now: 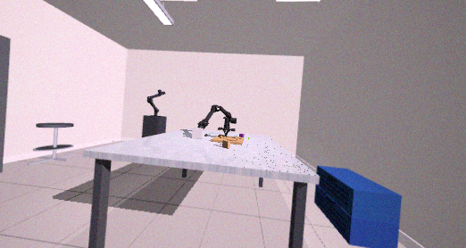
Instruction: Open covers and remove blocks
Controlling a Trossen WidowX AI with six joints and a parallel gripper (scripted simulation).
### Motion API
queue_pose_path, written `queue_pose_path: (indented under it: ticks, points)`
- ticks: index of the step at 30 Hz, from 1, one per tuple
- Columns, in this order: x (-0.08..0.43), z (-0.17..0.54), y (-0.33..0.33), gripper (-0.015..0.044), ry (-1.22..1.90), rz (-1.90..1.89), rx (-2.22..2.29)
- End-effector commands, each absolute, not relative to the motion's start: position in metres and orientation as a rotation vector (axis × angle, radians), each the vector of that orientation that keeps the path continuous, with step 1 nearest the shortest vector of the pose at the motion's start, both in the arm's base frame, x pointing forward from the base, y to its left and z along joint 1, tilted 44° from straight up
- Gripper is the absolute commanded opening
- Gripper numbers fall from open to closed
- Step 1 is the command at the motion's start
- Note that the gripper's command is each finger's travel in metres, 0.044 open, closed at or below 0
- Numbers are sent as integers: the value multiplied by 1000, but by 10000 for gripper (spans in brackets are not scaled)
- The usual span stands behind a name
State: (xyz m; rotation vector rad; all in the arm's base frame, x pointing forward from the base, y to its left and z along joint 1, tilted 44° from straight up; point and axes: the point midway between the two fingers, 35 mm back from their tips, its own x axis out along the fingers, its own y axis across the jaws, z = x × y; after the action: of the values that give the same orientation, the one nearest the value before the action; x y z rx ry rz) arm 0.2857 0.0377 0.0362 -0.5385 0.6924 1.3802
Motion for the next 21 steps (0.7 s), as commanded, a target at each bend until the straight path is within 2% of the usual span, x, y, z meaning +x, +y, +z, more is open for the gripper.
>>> queue_pose_path:
  ticks: [1, 21]
  points:
    - [278, 36, 40, 0, 692, 1382, -532]
    - [256, 35, 40, 0, 693, 1382, -532]
